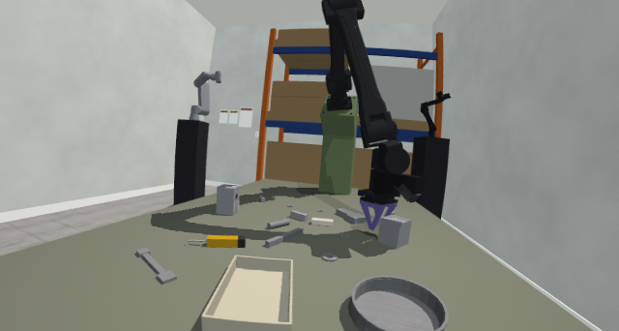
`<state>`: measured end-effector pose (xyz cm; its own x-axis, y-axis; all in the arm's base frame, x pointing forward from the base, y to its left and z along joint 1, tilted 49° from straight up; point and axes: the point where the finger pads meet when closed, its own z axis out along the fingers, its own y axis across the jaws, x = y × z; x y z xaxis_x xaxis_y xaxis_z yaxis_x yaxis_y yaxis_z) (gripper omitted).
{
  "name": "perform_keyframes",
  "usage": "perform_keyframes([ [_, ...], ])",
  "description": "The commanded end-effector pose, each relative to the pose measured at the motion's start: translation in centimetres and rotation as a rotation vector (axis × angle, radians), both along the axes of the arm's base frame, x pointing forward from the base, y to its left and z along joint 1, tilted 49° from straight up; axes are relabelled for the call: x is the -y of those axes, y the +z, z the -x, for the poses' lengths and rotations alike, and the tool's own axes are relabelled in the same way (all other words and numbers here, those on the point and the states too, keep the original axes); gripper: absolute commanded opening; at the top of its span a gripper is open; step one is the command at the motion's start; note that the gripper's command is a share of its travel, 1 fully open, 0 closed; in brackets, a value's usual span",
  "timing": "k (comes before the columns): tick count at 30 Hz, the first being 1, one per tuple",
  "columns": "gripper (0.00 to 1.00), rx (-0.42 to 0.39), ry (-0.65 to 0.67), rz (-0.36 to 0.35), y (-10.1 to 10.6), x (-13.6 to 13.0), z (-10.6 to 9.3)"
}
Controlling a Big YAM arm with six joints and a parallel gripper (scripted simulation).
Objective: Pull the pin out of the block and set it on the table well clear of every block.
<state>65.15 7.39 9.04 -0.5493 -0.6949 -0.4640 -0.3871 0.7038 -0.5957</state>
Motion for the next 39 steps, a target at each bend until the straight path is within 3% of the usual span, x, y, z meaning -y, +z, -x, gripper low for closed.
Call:
perform_keyframes([
  [1,0.0,-0.013,-0.013,0.01,-1.1,1.6,-0.1],
  [39,0.0,-0.032,-0.025,0.018,-1.8,2.7,0.8],
])
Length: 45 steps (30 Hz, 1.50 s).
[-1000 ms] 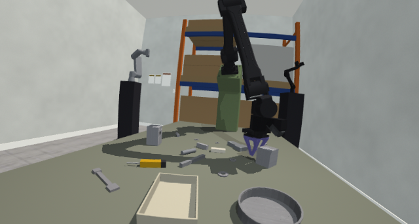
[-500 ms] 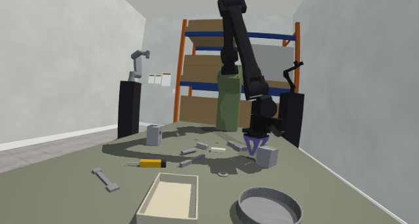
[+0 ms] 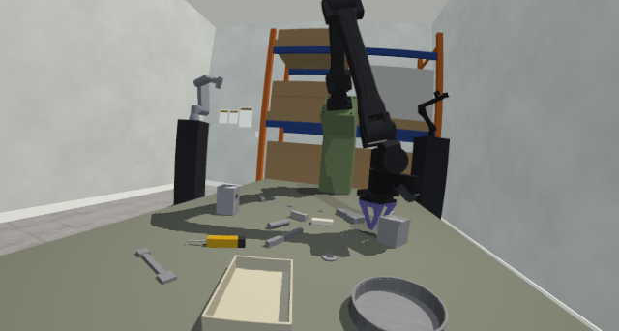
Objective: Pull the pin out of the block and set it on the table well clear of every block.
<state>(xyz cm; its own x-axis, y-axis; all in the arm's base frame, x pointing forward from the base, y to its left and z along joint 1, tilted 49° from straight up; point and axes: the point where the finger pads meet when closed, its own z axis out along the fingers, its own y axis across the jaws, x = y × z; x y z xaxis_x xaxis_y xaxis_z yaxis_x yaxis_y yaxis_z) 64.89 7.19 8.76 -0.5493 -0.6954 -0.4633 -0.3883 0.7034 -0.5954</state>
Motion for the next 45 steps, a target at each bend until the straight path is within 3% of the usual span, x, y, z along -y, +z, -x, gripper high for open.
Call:
perform_keyframes([
  [1,0.0,-0.031,-0.025,0.017,-1.57,2.5,0.52],
  [45,0.0,-0.051,-0.044,0.027,-1.4,2.39,0.5],
])
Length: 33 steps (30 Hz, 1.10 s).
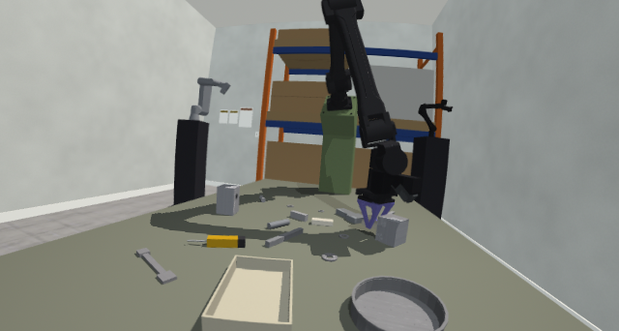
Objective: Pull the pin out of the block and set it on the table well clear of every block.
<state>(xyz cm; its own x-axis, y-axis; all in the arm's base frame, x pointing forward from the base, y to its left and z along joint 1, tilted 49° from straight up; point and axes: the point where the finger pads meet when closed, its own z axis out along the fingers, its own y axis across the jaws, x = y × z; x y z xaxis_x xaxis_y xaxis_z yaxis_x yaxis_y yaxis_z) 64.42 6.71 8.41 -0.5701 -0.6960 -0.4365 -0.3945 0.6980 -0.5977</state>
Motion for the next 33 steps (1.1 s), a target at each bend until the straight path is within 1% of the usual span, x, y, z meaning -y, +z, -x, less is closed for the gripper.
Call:
perform_keyframes([
  [1,0.0,-0.025,-0.031,0.009,-1.04,1.91,0.03],
  [33,0.0,-0.028,-0.053,0.004,-0.81,1.66,0.02],
])
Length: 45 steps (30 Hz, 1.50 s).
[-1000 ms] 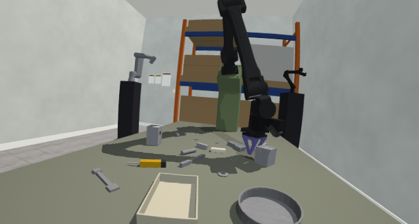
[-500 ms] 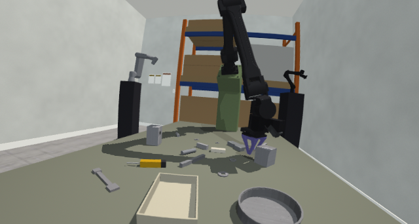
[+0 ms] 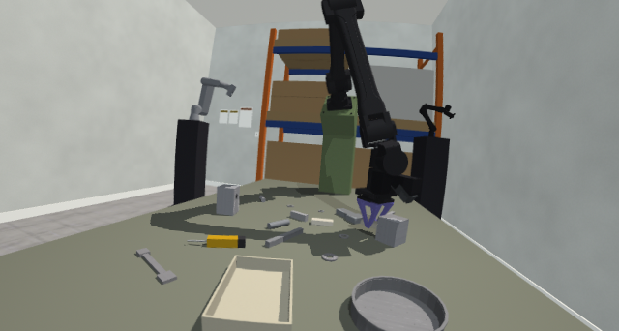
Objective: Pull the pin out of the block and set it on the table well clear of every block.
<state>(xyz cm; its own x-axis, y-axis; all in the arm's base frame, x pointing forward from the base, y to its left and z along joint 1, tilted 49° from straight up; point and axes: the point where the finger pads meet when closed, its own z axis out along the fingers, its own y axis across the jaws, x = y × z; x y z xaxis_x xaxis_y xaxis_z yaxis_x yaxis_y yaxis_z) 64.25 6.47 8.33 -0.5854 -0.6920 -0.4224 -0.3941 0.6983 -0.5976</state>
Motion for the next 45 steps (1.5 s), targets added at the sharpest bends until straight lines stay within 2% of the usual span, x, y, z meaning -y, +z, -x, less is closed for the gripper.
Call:
perform_keyframes([
  [1,0.0,-0.013,-0.04,-0.004,-0.73,1.43,-0.15],
  [45,0.0,-0.02,-0.05,0.001,-0.54,1.06,-0.06],
])
